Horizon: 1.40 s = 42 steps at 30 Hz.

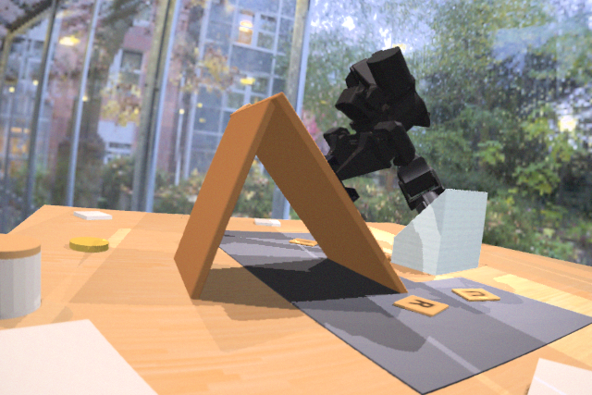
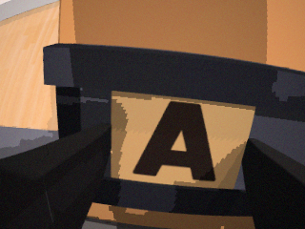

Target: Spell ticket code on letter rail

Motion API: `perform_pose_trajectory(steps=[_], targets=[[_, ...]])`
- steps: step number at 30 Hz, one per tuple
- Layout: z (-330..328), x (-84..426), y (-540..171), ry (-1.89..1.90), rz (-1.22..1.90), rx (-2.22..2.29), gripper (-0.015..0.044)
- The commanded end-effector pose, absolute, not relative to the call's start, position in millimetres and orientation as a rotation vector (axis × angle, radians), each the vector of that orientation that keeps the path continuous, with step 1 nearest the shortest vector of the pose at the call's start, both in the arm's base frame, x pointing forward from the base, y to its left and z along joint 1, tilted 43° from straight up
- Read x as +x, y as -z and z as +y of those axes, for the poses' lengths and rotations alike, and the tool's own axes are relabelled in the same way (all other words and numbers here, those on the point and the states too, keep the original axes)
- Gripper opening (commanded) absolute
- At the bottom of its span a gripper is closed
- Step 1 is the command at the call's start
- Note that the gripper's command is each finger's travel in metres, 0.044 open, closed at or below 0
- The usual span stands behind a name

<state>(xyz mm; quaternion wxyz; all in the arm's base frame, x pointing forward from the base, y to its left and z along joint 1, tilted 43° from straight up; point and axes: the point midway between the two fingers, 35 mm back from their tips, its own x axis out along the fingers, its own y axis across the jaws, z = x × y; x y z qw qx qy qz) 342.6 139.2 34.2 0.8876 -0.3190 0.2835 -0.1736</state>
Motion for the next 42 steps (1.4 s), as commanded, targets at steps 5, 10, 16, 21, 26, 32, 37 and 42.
perform_pose_trajectory(steps=[5, 10, 16, 21, 26, 32, 37, 42], targets=[[136.5, 342.2, -38.8, 0.356, 0.587, -0.659, 0.0], [134.3, 341.8, -40.7, 0.356, 0.587, -0.659, 0.0], [131.8, 341.4, -42.9, 0.356, 0.587, -0.659, 0.0], [129.7, 341.1, -44.7, 0.356, 0.587, -0.659, 0.0], [127.6, 340.8, -46.5, 0.356, 0.587, -0.659, 0.0], [125.2, 340.4, -48.8, 0.356, 0.587, -0.66, 0.0], [123.1, 340.1, -50.6, 0.356, 0.587, -0.66, 0.0], [121.1, 339.8, -52.4, 0.356, 0.587, -0.66, 0.0]])
